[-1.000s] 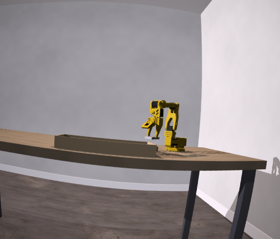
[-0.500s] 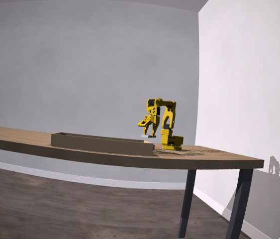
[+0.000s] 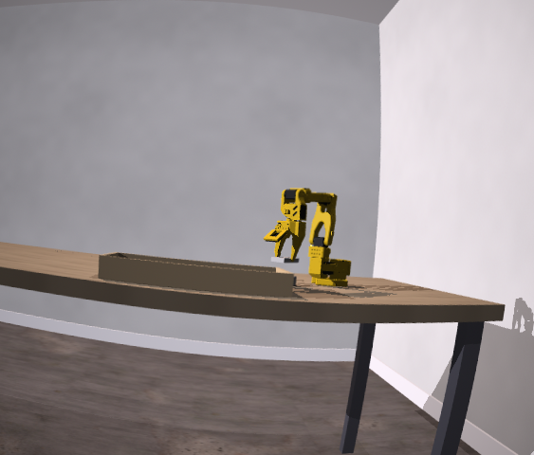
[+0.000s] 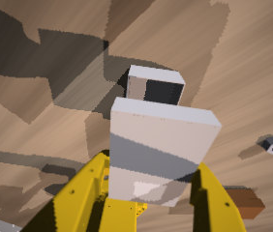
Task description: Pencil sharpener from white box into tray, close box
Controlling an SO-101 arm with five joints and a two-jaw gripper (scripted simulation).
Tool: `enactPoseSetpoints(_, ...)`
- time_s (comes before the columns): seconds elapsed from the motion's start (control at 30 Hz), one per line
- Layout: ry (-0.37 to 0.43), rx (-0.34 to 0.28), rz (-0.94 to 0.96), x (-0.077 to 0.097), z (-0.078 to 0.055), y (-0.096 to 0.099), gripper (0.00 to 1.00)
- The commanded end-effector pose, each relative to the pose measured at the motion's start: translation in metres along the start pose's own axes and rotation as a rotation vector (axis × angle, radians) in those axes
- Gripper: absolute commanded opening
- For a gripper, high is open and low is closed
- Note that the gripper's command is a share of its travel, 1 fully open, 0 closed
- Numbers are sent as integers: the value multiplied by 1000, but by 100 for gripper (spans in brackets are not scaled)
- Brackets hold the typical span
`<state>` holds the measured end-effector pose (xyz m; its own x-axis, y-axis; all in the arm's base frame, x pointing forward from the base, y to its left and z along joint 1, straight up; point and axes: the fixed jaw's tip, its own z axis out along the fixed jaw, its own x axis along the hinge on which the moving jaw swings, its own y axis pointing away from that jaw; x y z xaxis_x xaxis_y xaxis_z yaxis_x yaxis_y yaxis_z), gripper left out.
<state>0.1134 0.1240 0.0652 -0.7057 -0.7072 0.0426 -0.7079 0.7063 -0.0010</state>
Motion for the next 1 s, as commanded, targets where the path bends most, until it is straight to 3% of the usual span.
enactPoseSetpoints(0.0, -43, -1, -1, -5, -5, 2, 23)
enactPoseSetpoints(0.47, -43, -1, -1, -6, -2, 2, 23)
enactPoseSetpoints(0.97, -43, -1, -1, -7, 11, 2, 23)
